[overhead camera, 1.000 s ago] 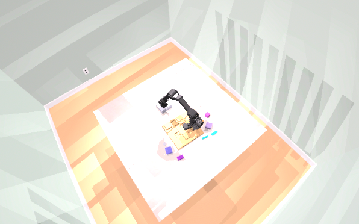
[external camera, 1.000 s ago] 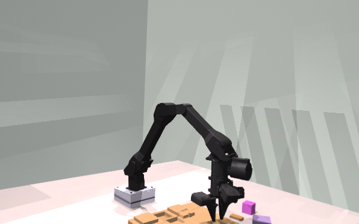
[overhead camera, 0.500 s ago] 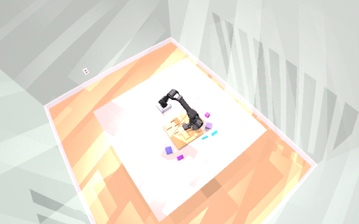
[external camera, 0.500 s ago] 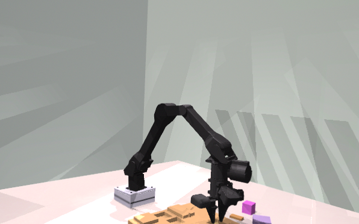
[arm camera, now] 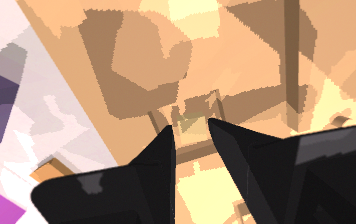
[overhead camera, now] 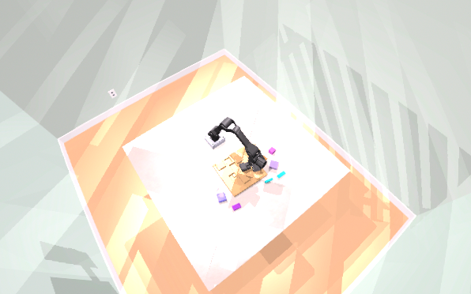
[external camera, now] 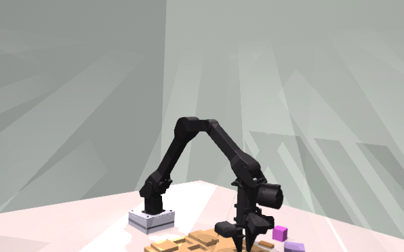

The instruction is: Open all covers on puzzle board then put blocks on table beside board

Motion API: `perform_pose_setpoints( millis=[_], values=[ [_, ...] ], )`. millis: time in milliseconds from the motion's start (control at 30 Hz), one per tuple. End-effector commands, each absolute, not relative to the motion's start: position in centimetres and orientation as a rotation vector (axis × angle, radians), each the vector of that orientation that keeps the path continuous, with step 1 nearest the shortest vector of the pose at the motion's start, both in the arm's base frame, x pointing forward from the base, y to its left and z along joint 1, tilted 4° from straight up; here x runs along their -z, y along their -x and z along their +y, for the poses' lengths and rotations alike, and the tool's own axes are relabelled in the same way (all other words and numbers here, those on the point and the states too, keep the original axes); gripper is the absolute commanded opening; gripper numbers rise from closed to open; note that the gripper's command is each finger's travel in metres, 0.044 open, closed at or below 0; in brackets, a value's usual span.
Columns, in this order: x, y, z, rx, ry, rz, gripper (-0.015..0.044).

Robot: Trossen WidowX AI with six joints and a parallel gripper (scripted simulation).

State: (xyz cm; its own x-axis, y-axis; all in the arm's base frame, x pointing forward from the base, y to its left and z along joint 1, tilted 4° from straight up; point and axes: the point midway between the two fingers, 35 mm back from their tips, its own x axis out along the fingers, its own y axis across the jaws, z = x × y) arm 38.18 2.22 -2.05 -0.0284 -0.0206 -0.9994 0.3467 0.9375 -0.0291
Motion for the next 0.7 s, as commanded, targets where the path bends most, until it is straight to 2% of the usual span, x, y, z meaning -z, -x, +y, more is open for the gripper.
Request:
perform_pose_setpoints(
  millis=[0,200,667],
  values=[
    [2.0,-38.2,2.2,0.299,-0.259,1.576,0.0117],
    [2.0,-38.2,2.2,0.299,-0.259,1.576,0.0080],
    [0.8,-38.3,2.2,0.298,-0.258,1.578,0.0080]
  ],
)
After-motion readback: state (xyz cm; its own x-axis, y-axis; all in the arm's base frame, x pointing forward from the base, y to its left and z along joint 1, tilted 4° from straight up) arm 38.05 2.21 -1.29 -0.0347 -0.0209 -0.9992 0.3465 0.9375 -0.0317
